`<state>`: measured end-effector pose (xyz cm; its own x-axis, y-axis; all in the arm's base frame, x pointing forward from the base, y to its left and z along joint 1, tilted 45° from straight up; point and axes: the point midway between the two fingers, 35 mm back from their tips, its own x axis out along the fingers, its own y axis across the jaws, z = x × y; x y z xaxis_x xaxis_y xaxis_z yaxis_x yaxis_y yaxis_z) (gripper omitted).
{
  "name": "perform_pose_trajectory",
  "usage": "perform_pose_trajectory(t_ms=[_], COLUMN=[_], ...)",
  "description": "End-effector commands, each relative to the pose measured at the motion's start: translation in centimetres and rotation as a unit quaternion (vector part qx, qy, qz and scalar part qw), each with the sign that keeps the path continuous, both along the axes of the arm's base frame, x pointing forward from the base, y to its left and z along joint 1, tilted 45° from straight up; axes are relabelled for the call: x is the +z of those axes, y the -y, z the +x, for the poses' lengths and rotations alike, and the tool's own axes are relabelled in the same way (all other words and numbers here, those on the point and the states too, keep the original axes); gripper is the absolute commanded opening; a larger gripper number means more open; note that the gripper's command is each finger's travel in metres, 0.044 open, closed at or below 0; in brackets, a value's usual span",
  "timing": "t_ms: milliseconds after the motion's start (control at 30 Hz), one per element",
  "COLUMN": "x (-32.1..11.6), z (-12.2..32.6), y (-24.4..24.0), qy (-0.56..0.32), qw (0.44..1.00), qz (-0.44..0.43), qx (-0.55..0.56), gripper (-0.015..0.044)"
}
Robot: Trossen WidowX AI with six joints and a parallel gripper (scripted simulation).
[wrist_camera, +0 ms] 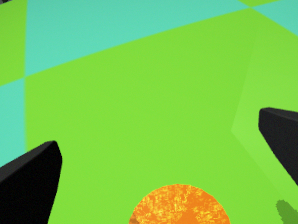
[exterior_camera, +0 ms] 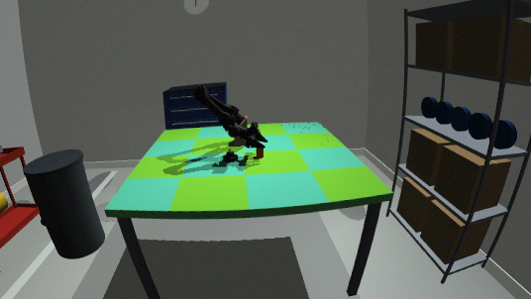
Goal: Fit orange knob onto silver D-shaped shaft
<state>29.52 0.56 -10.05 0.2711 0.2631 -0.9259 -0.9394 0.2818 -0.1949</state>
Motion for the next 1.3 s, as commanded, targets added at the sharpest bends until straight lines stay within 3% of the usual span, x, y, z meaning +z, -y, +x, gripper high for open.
perform_pose_trajectory(t_ms=[0, 200, 300, 500, 733, 1133, 1267], x=[3.0, 3.6, 2.8, 2.0, 5.4, 5.5, 5.5], z=[0.3, 0.2, 0.2, -0.5, 0.2, 0.4, 0.4], y=[-3.2, -3.8, -4.1, -4.5, -4.9, -4.9, -4.9], qy=[0.006, 0.006, -0.039, -0.157, -0.142, -0.139, -0.162], qw=[1.000, 1.000, 0.999, 0.955, 0.858, 0.855, 0.851], qz=[0.001, 0.002, -0.035, -0.239, -0.484, -0.489, -0.499], qx=[0.005, 0.005, -0.015, -0.081, -0.102, -0.102, -0.013], gripper=[0.0440, 0.0440, 0.0440, 0.0440, 0.0440, 0.0440, 0.0440])
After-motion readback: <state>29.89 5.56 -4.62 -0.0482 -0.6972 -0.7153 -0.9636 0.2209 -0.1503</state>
